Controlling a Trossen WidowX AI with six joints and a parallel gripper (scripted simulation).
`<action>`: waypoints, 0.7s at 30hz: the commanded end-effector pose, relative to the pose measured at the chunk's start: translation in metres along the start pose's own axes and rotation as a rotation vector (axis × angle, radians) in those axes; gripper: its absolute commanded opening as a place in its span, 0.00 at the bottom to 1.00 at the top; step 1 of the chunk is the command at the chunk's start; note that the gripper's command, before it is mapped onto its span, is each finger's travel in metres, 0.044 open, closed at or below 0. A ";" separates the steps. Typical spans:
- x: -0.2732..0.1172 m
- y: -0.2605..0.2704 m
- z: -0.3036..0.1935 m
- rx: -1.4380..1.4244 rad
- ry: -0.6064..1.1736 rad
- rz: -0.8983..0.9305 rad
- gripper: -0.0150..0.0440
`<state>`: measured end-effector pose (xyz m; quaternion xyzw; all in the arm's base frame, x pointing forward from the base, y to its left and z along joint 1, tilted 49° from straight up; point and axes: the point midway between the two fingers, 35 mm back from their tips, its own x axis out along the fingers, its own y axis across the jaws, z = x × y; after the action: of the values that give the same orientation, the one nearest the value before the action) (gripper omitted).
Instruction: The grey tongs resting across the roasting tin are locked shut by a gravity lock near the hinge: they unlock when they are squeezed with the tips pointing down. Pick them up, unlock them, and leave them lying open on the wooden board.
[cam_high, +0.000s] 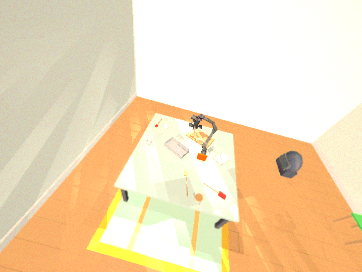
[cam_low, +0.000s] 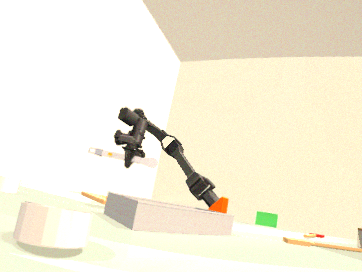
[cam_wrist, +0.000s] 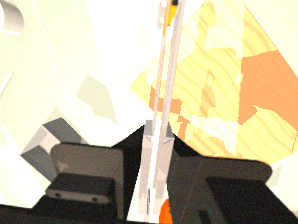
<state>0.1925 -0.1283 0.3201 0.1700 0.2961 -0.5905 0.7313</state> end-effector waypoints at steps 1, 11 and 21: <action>-0.002 -0.025 0.007 -0.091 0.005 -0.001 0.00; -0.012 -0.084 0.010 -0.223 -0.028 -0.021 0.00; -0.027 -0.137 0.003 -0.363 -0.070 -0.077 0.00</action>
<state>0.0738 -0.1445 0.3508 0.0289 0.3482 -0.5743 0.7403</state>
